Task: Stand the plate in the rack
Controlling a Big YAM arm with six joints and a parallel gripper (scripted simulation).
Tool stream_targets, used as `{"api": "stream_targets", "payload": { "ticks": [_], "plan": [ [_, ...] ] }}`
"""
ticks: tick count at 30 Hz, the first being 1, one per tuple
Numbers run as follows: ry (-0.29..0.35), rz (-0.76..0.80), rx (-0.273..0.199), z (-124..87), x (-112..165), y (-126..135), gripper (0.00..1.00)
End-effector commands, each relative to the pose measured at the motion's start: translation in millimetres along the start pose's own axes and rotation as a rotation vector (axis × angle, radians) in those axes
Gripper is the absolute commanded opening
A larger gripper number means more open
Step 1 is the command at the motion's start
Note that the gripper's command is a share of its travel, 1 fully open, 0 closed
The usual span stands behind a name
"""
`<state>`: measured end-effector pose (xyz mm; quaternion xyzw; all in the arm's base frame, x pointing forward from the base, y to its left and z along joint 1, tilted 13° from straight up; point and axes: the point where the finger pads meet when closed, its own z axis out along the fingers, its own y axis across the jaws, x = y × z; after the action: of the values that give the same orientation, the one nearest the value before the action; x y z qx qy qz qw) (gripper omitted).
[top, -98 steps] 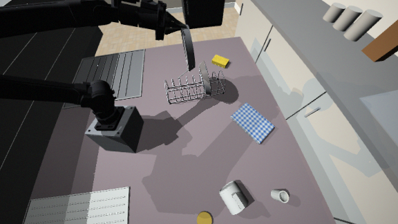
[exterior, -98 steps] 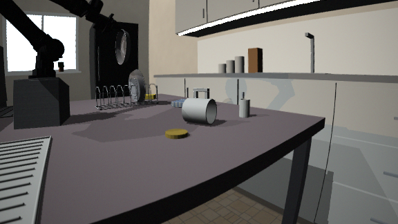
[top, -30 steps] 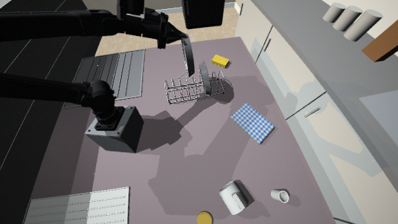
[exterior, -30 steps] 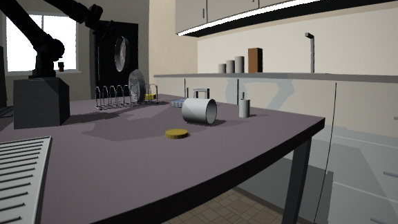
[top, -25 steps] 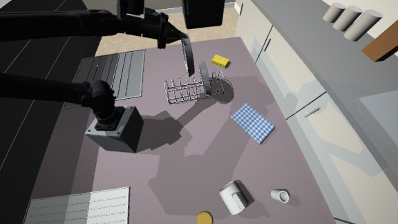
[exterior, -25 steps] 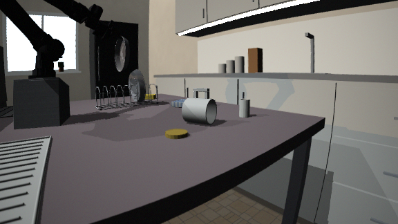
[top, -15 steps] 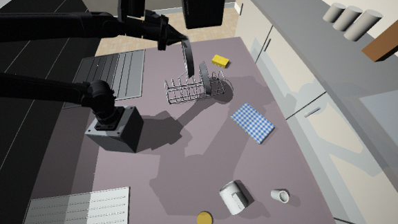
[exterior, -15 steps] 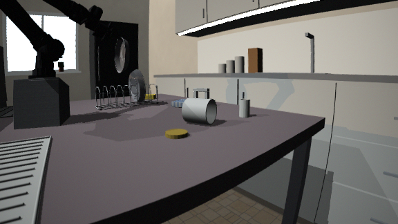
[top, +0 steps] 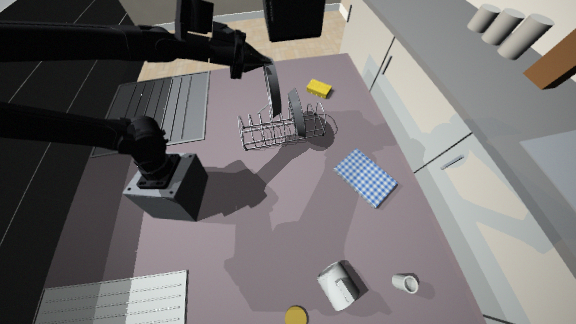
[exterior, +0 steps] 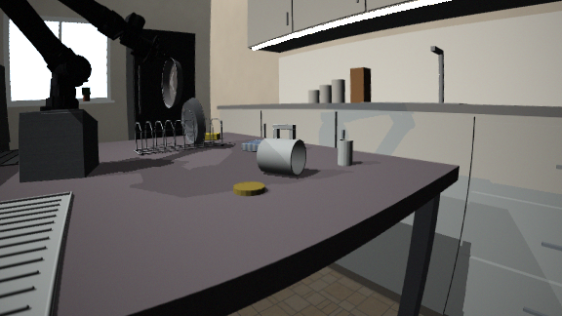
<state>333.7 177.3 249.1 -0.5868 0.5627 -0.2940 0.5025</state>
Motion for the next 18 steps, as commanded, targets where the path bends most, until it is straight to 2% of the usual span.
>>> {"api": "stream_targets", "payload": {
  "ticks": [1, 3, 4, 9, 18],
  "plan": [
    [-0.012, 0.013, 0.018, 3, -6, -2, 0.0],
    [-0.012, 0.013, 0.018, 3, -6, -2, 0.0],
    [-0.024, 0.032, 0.067, 1, -14, -33, 0.0],
    [-0.013, 0.013, 0.021, 4, -6, 0, 0.0],
    [-0.017, 0.021, 0.038, 3, -8, -10, 0.0]
  ]
}}
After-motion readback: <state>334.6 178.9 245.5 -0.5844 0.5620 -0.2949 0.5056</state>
